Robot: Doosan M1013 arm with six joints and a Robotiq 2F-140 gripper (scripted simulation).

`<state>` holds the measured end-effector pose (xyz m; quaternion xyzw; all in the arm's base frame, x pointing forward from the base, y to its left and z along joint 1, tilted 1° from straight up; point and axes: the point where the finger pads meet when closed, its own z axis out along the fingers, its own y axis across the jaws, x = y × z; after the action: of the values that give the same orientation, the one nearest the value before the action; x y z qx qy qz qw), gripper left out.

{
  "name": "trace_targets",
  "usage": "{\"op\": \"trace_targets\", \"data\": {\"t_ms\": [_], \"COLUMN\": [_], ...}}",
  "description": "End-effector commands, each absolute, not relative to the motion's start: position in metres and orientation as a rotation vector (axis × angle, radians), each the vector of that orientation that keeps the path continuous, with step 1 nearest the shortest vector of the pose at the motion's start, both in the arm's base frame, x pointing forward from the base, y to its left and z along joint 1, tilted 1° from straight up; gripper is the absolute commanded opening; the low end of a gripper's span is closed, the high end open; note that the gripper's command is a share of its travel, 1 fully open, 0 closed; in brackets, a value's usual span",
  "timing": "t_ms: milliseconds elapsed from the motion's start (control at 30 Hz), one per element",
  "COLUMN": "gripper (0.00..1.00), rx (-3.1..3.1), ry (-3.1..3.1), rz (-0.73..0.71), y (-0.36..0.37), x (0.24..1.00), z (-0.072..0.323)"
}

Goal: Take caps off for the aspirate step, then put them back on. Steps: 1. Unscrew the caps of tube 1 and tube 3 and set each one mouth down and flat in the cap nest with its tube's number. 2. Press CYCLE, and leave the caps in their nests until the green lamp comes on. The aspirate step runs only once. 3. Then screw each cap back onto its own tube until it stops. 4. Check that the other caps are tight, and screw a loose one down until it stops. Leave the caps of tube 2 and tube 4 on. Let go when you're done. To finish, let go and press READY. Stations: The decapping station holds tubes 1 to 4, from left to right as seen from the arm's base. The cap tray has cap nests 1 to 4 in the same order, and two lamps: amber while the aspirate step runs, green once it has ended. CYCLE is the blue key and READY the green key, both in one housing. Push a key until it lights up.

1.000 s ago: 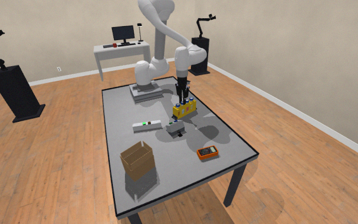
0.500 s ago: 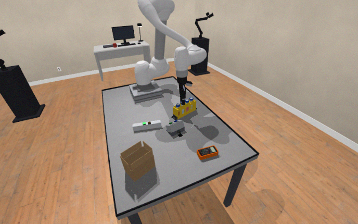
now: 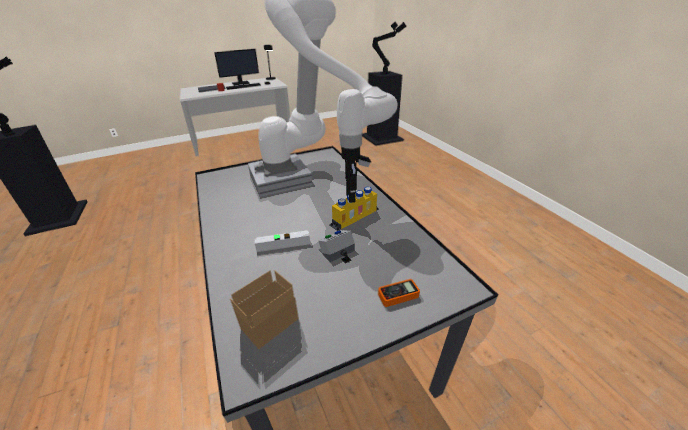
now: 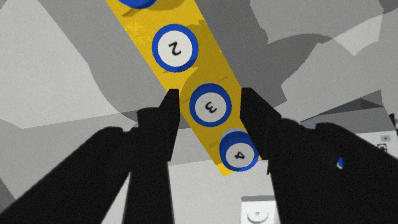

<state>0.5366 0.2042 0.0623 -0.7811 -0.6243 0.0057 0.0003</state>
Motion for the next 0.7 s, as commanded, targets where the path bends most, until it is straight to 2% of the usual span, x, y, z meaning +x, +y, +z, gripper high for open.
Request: {"op": "trace_targets", "data": {"t_ms": [0, 667], "gripper": [0.41, 0.41], "rx": [-2.37, -1.143], "ry": [-2.061, -2.92], "rz": [0.016, 0.014], "y": [0.2045, 0.2045], "x": [0.537, 0.5369], "z": [0.0634, 0.0634]}}
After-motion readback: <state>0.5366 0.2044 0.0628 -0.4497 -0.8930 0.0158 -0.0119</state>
